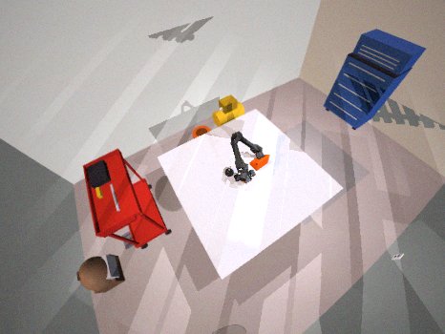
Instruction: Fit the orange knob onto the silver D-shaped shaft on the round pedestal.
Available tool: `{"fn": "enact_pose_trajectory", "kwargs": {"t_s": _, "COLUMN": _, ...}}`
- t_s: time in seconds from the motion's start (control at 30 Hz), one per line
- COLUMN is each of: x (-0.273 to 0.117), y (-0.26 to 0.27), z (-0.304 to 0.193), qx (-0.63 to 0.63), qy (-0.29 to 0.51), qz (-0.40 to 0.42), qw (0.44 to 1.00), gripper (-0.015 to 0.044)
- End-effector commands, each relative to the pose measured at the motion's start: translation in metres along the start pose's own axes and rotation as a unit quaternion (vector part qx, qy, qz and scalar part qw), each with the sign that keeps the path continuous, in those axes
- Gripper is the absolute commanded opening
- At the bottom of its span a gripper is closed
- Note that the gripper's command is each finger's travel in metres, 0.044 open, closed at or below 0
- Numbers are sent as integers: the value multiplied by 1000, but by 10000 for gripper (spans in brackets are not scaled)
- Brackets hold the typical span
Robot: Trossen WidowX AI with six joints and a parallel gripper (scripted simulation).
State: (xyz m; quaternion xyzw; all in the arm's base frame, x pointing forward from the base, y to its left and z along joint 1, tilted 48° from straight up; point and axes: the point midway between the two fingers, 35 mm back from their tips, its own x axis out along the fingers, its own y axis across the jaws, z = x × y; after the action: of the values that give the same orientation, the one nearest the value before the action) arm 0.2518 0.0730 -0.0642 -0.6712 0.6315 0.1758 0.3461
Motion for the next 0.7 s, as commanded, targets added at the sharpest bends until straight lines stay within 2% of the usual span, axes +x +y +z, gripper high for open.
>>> {"fn": "enact_pose_trajectory", "kwargs": {"t_s": 0.0, "x": -7, "y": -2, "z": 2, "qx": 7, "qy": -5, "qz": -2, "qw": 1000, "gripper": 181}}
{"fn": "enact_pose_trajectory", "kwargs": {"t_s": 0.5, "x": -7, "y": -2, "z": 2, "qx": 251, "qy": -6, "qz": -1, "qw": 968, "gripper": 181}}
{"fn": "enact_pose_trajectory", "kwargs": {"t_s": 0.67, "x": -7, "y": -2, "z": 2, "qx": 263, "qy": -6, "qz": -1, "qw": 965, "gripper": 181}}
